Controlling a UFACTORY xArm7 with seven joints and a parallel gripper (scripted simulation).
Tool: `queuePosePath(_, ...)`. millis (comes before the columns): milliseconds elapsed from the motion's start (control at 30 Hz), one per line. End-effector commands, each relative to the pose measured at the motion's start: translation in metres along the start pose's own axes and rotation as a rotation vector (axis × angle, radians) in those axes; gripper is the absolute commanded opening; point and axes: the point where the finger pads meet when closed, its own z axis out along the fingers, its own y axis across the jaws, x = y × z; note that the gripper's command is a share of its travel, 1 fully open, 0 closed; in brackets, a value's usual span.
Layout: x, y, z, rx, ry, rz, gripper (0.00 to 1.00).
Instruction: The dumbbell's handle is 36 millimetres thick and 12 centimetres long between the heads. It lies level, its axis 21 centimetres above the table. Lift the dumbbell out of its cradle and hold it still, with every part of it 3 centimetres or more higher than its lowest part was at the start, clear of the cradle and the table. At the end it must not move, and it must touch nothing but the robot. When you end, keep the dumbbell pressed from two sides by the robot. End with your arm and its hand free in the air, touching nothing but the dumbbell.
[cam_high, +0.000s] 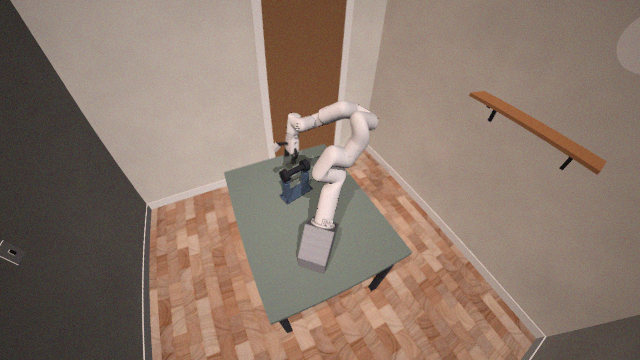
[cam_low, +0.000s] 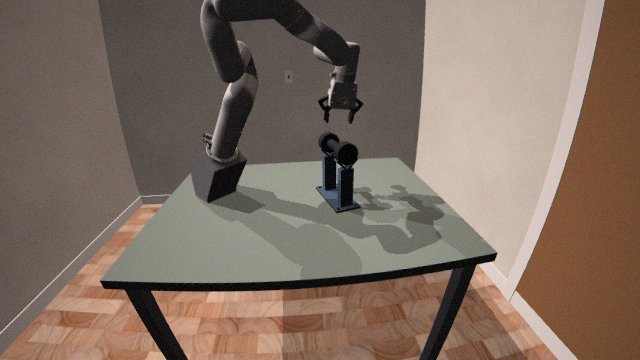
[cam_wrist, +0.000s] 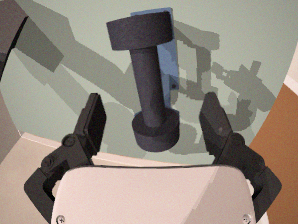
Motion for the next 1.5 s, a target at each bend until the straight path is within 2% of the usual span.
queuePosePath(0, -0.017, -0.010, -0.002, -0.057, -0.146, -0.104, 1.00)
queuePosePath(167, -0.025, -0.013, -0.003, -0.074, -0.202, -0.143, 1.00)
queuePosePath(567, -0.025, -0.013, -0.001, -0.075, -0.206, -0.146, 1.00)
queuePosePath(667, -0.029, -0.010, 0.017, -0.075, -0.208, -0.145, 1.00)
queuePosePath(800, -0.039, -0.006, 0.063, -0.075, -0.210, -0.145, 1.00)
queuePosePath(867, -0.039, -0.006, 0.063, -0.075, -0.210, -0.145, 1.00)
queuePosePath(933, -0.043, -0.004, 0.082, -0.075, -0.208, -0.145, 1.00)
queuePosePath(1000, -0.044, -0.004, 0.091, -0.075, -0.204, -0.146, 1.00)
queuePosePath(1467, -0.044, -0.004, 0.093, -0.075, -0.203, -0.146, 1.00)
